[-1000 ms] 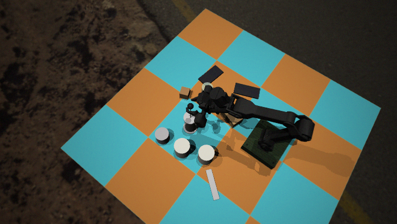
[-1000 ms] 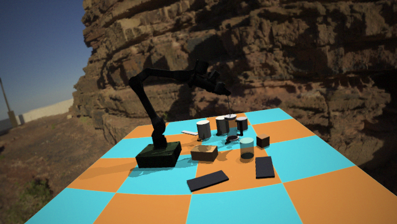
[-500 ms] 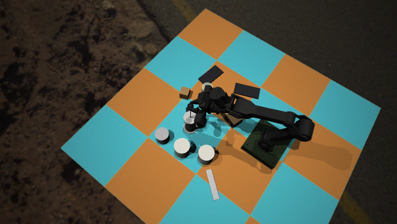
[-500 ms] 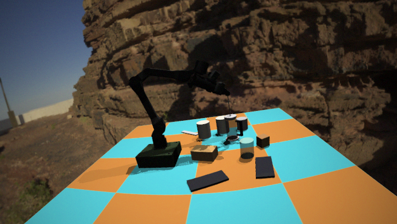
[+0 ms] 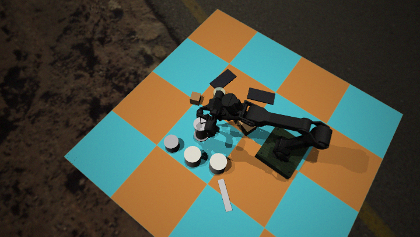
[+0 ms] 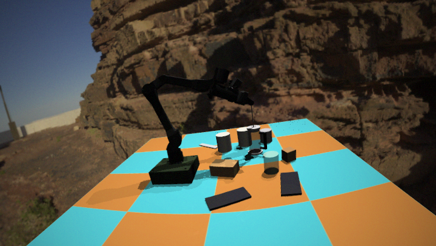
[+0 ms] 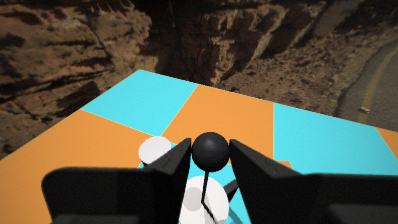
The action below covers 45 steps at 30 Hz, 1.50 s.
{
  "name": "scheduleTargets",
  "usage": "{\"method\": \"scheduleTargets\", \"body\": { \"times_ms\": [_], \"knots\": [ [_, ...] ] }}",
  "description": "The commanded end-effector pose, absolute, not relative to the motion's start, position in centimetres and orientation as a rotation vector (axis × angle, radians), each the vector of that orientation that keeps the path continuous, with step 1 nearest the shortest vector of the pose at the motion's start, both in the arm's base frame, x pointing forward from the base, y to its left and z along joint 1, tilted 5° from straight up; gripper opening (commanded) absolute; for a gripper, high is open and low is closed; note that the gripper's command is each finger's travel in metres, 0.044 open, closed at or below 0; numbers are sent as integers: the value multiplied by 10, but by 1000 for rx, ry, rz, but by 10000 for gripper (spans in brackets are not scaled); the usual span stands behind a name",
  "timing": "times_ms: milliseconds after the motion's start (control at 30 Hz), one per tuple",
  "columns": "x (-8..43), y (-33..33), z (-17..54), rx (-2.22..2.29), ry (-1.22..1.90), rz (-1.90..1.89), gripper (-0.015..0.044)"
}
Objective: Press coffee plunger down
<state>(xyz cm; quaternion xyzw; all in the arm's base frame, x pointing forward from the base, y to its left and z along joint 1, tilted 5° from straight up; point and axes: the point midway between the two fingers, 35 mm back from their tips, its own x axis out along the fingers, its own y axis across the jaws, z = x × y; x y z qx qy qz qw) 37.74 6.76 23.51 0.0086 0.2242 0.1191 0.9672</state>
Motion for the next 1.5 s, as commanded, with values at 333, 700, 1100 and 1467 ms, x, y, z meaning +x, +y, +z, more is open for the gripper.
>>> {"method": "scheduleTargets", "body": {
  "times_ms": [333,700,1100,1467],
  "knots": [
    [380,70,200,20,488,238,121],
    [383,72,182,20,488,238,121],
    [386,75,163,20,488,238,121],
    [390,77,146,21,488,238,121]
  ]
}}
